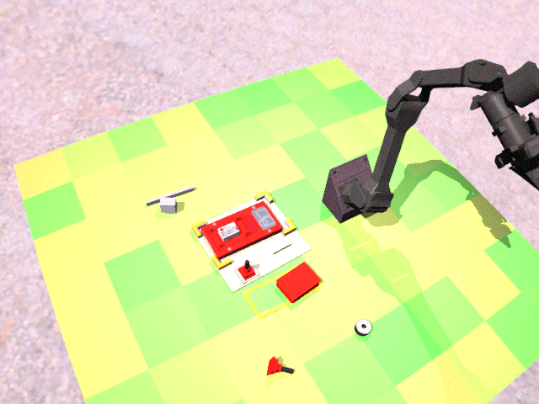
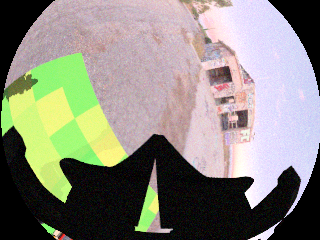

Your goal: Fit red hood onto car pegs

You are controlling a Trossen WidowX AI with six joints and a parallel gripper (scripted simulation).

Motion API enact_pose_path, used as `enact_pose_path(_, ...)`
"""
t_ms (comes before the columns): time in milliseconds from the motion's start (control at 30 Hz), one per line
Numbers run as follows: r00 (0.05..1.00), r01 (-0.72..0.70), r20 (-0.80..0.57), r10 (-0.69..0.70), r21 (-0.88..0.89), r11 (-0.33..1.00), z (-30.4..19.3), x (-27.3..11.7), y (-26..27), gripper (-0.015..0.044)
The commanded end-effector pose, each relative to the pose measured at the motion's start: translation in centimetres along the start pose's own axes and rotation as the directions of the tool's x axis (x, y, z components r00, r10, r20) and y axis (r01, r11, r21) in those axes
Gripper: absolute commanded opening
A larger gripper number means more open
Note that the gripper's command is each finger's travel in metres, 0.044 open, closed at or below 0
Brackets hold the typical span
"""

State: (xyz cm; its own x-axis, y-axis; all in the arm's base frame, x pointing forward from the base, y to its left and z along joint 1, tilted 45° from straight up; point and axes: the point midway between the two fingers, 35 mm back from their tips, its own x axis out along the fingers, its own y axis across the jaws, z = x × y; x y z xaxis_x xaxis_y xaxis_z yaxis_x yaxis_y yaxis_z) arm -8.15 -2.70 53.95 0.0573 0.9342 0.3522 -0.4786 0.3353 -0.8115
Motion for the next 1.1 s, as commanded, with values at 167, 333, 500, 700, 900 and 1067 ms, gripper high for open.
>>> enact_pose_path(167, 0.99, -0.06, -0.124, 0.068, 0.069, 0.996, -2.7, 4.4, 1.2, 0.0158)
enact_pose_path(333, 0.958, -0.092, -0.256, 0.132, 0.163, 0.982, -6.5, 8.3, 2.3, 0.0289)
enact_pose_path(500, 0.912, -0.061, -0.38, 0.156, 0.25, 0.966, -10.3, 10.7, 2.9, 0.042)
enact_pose_path(700, 0.865, -0.009, -0.469, 0.178, 0.339, 0.941, -13.6, 12.0, 3.4, 0.044)
enact_pose_path(900, 0.779, 0.059, -0.571, 0.259, 0.478, 0.876, -19.3, 13.6, 4.8, 0.044)
enact_pose_path(1067, 0.696, 0.151, -0.643, 0.32, 0.567, 0.81, -24.3, 14.2, 5.8, 0.044)
